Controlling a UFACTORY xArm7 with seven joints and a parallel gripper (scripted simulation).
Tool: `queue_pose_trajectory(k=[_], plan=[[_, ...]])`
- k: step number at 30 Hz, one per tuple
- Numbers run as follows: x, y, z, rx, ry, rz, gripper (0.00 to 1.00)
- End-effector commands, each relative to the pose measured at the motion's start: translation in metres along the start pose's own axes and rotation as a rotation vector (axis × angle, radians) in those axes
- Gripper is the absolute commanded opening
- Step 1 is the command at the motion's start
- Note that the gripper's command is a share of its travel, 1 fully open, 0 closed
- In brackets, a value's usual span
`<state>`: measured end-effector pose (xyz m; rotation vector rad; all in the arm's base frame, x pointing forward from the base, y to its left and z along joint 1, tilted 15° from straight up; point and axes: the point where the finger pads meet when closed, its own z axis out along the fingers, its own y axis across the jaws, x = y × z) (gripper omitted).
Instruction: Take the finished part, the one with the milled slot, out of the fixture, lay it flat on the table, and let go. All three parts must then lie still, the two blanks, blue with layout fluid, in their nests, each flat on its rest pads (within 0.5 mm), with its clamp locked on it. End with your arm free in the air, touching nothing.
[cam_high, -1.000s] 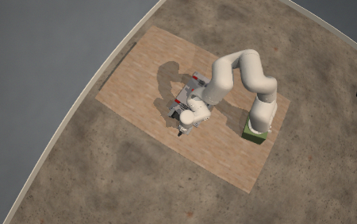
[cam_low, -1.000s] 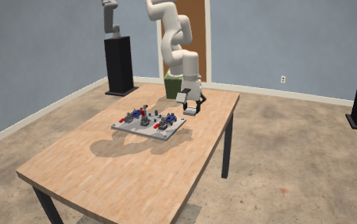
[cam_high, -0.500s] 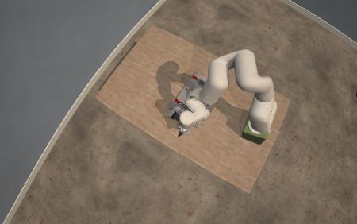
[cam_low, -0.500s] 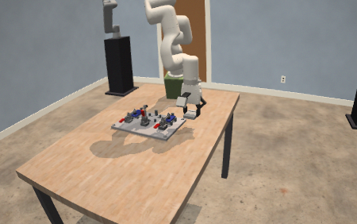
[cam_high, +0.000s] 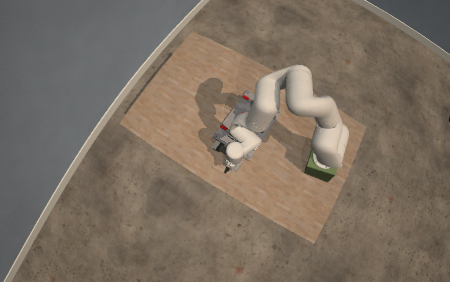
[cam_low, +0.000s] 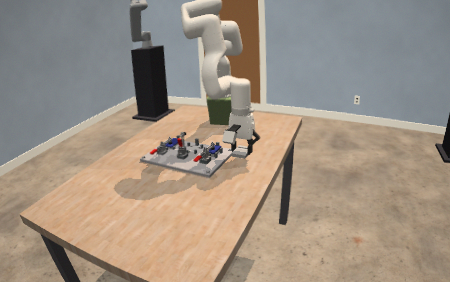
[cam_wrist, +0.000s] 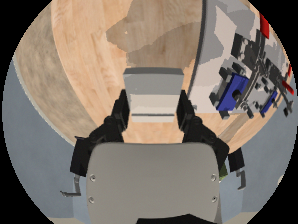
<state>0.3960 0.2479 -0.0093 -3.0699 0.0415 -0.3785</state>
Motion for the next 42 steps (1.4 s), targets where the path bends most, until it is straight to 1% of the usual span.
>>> queue_pose_trajectory(k=[1,8,14,42], plan=[[0.002,-0.002,0.006,0.003,0.008,0.001,0.00],[0.002,-0.002,0.019,0.003,0.008,0.001,0.00],[0.002,-0.002,0.024,0.003,0.008,0.001,0.00],[0.002,-0.002,0.025,0.003,0.008,0.001,0.00]])
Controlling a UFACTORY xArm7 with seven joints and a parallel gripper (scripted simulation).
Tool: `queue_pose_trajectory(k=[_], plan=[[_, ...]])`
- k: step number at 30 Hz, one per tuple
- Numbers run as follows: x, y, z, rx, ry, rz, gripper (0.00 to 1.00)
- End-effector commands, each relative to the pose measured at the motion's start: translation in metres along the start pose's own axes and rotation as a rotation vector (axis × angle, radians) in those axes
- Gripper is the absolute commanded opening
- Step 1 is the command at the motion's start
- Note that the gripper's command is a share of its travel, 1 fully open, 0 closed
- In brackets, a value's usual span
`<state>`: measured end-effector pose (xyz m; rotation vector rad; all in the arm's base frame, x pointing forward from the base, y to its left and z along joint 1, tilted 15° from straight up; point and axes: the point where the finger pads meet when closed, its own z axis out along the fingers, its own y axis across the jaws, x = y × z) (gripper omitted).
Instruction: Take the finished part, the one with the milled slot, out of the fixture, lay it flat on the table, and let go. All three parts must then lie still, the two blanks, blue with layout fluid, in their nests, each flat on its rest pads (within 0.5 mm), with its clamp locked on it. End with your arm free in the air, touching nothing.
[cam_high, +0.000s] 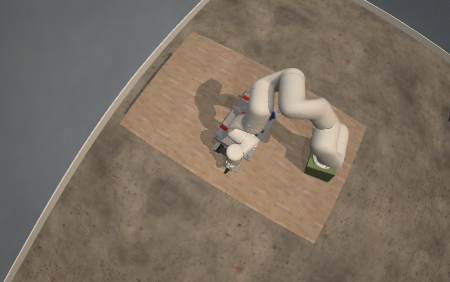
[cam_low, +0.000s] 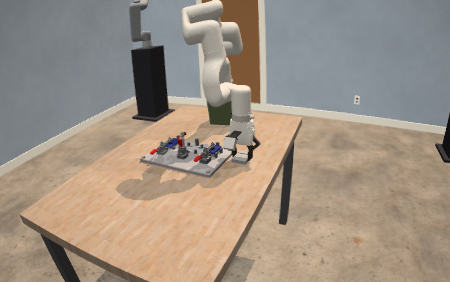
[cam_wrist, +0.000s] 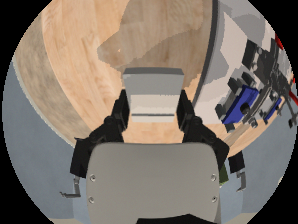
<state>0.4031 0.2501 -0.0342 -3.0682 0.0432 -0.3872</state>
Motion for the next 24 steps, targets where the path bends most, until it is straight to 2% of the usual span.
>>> queue_pose_trajectory(k=[1,24], plan=[[0.0011,-0.0010,-0.0010,0.002,0.003,0.000,0.00],[0.0011,-0.0010,0.0041,0.002,0.003,0.000,0.00]])
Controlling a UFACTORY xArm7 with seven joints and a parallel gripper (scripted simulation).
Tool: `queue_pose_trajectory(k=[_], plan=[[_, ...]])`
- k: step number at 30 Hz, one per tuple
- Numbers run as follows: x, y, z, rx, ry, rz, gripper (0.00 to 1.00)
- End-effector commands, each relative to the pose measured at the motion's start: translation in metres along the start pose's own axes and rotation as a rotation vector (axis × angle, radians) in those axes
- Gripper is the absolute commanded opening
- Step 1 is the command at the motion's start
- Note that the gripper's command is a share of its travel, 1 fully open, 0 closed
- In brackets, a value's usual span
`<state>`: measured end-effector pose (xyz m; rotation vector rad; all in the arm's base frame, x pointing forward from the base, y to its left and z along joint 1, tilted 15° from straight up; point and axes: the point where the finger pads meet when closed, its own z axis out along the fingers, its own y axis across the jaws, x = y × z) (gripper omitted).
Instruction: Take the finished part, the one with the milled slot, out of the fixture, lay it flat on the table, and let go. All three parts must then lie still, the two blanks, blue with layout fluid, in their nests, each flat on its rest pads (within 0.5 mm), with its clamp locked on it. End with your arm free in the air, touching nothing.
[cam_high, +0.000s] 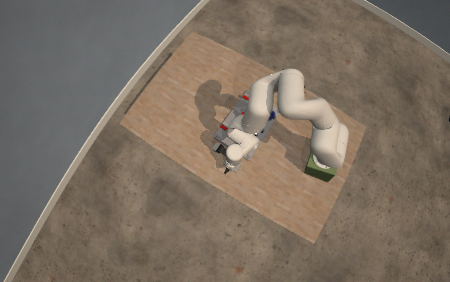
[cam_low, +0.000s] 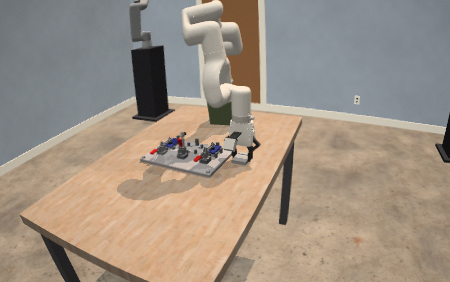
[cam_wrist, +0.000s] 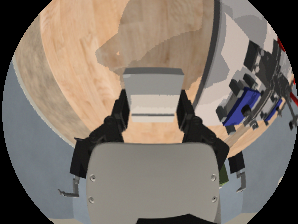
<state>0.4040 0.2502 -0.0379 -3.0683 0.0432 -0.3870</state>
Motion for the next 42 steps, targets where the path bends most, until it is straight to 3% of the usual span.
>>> queue_pose_trajectory(k=[1,27,28,42], plan=[[0.0012,-0.0010,0.0002,0.002,0.003,0.000,0.00],[0.0011,-0.0010,0.0024,0.002,0.003,0.000,0.00],[0.0011,-0.0010,0.0024,0.002,0.003,0.000,0.95],[0.0011,-0.0010,0.0024,0.002,0.003,0.000,0.95]])
